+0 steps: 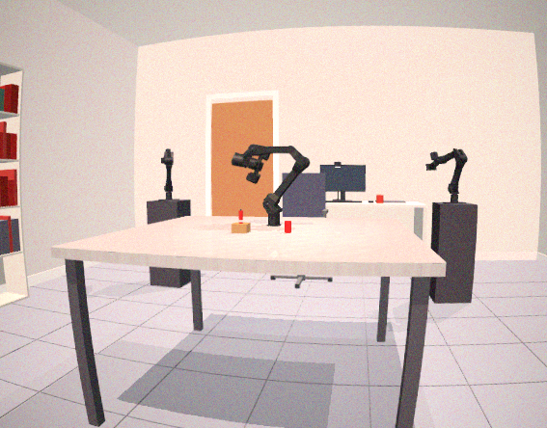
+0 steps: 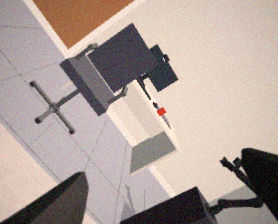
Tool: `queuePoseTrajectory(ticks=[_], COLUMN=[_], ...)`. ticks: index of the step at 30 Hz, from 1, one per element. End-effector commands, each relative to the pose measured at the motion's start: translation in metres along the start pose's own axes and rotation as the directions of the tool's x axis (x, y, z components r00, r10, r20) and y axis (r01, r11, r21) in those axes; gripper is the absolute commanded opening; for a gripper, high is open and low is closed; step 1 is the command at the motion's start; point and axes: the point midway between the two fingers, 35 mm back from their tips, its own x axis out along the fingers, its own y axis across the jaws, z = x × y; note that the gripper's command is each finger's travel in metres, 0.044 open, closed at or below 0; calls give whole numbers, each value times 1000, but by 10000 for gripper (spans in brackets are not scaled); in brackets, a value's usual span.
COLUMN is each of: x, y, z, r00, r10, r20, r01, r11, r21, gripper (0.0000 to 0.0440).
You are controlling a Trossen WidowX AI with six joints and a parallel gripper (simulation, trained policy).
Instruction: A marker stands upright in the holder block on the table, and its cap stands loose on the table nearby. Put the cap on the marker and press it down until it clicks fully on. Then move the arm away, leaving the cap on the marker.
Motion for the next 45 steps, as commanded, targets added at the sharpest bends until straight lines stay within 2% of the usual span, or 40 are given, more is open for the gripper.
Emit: queuePoseTrajectory(ticks=[1, 7, 9, 27, 45], x=[-1, -6, -9, -34, -70], y=[2, 16, 21, 58, 92], z=[2, 15, 20, 60, 94], r00=[1000, 996, 994, 950, 873], r10=[10, 79, 103, 287, 448], r20=[4, 34, 45, 123, 194], r01=[-11, -80, -106, -302, -480], r11=[1000, 996, 992, 945, 860], r21=[10, 50, 62, 129, 173], gripper=[374, 219, 190, 228, 263])
